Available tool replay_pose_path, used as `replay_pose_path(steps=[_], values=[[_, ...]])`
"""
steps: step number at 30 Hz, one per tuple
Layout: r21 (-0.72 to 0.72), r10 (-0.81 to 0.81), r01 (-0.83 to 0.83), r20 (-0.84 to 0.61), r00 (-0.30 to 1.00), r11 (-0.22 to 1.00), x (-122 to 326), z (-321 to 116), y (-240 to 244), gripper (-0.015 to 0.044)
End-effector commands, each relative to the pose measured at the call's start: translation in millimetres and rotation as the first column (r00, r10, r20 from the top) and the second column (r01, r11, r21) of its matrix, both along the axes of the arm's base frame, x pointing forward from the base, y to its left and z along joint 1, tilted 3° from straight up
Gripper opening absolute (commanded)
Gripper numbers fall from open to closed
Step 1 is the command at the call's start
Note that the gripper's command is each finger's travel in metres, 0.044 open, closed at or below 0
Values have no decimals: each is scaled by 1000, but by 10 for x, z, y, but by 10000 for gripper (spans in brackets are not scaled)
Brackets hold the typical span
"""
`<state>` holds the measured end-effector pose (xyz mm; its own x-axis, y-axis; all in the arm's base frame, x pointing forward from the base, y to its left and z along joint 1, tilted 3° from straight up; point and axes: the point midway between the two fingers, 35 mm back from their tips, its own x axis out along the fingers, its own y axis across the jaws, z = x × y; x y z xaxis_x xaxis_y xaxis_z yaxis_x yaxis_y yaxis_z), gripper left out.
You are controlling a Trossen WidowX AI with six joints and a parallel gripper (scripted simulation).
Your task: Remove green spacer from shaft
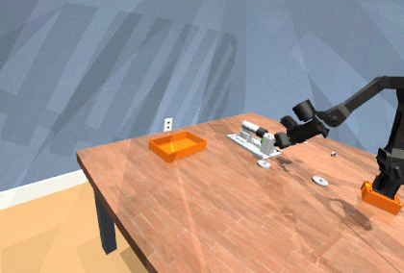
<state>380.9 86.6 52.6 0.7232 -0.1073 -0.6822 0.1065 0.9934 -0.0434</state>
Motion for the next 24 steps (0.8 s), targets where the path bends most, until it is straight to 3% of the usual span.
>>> replay_pose_path(steps=[1,11,24], values=[[-1,4,-4,9,1000,1000,39,29,8,0],[-1,4,-4,9,1000,1000,42,32,7,0],[-1,0,0,-2,1000,1000,-8,8,4,341]])
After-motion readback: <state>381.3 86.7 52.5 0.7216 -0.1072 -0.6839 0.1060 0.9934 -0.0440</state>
